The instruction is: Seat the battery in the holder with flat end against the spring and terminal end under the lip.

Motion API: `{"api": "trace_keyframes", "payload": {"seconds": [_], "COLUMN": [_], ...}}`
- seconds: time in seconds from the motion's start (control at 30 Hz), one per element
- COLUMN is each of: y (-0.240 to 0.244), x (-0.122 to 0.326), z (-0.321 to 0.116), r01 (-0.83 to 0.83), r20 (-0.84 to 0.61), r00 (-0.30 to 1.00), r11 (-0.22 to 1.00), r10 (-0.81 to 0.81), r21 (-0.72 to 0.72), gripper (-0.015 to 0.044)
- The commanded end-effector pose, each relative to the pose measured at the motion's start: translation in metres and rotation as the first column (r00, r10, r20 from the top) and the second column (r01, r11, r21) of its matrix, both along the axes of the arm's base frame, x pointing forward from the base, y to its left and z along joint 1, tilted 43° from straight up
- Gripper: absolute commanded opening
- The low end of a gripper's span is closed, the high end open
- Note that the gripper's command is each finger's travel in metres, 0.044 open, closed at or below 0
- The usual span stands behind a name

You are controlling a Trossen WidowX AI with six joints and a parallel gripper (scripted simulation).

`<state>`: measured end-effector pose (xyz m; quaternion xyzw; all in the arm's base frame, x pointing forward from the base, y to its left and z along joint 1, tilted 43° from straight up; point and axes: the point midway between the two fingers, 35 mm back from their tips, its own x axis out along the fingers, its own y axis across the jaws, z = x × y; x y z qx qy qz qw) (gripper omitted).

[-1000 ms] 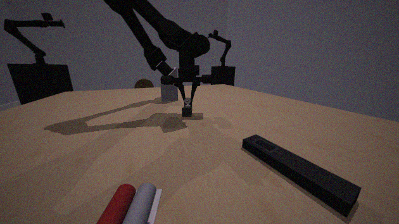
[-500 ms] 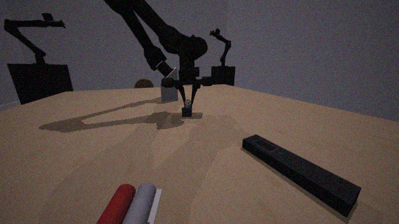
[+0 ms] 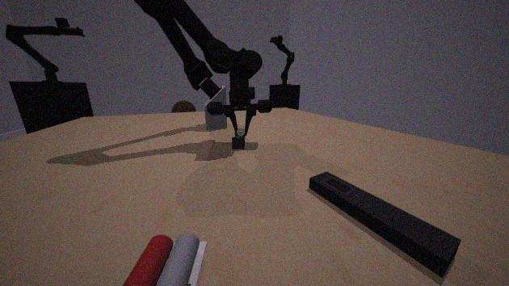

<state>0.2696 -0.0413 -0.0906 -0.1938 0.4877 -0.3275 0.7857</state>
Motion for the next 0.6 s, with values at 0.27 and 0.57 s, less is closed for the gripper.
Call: {"api": "trace_keyframes", "payload": {"seconds": [0.27, 0.57], "y": [-0.0033, -0.0053], "x": [-0.0057, -0.0086], "z": [-0.0024, -0.0023], "r01": [-0.040, -0.069], "r20": [0.029, 0.057], "r00": [0.999, 0.996], "r11": [0.999, 0.997], "r10": [0.041, 0.071], "r21": [-0.021, -0.032], "gripper": [0.0077, 0.0077]}}
